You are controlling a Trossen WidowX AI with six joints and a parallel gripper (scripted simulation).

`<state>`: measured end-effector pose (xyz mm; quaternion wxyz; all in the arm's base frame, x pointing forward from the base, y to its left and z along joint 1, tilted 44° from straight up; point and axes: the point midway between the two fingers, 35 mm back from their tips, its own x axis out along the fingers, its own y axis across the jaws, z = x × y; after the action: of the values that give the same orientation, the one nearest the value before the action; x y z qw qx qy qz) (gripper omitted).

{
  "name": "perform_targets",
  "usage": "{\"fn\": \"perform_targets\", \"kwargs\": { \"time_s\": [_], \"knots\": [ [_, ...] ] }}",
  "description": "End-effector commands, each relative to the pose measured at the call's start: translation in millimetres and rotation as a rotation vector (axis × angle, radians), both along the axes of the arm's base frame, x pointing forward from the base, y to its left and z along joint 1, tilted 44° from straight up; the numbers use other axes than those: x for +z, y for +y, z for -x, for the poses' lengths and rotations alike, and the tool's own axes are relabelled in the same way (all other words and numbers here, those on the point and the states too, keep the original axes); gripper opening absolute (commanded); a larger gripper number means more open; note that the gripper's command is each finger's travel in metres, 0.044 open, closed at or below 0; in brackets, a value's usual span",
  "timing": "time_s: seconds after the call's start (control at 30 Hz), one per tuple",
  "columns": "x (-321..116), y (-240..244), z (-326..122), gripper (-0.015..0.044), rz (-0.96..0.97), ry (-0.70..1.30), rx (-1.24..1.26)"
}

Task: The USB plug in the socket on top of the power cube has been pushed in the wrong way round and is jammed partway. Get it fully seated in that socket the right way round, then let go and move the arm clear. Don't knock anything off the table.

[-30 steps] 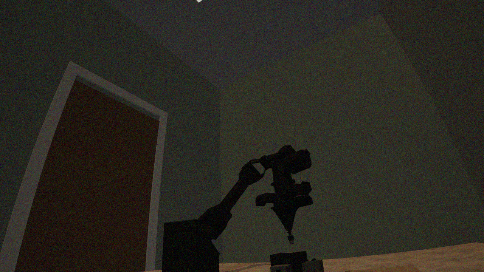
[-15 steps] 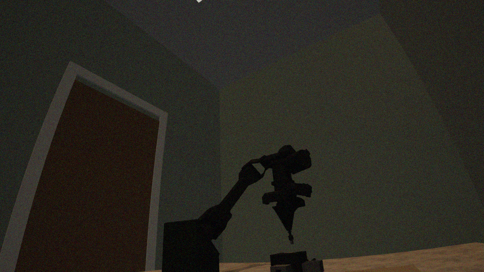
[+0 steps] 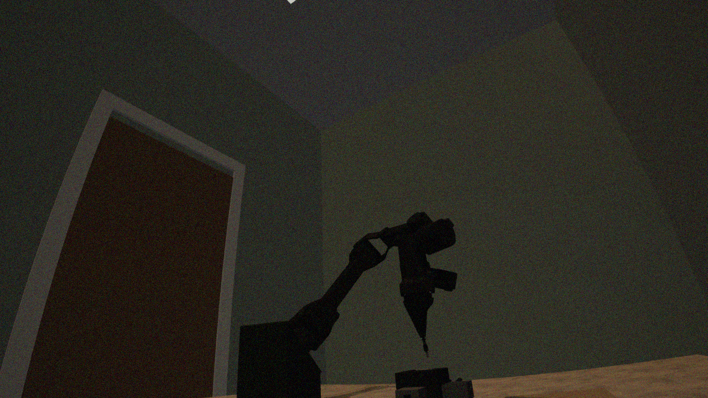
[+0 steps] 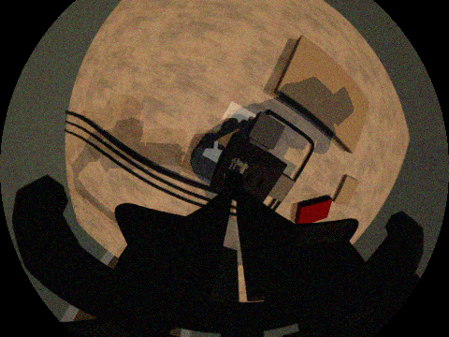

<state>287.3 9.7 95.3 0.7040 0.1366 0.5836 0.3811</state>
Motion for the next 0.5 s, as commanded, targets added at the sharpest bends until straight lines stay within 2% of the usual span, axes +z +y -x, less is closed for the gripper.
{"fn": "perform_targets", "kwargs": {
  "time_s": [0.0, 0.47],
  "knots": [
    [-0.2, 0.1, 0.1, 0.0000, 0.003, -0.077, 0.080],
    [-0.3, 0.1, 0.1, 0.0000, 0.014, -0.332, 0.343]
  ]
}}
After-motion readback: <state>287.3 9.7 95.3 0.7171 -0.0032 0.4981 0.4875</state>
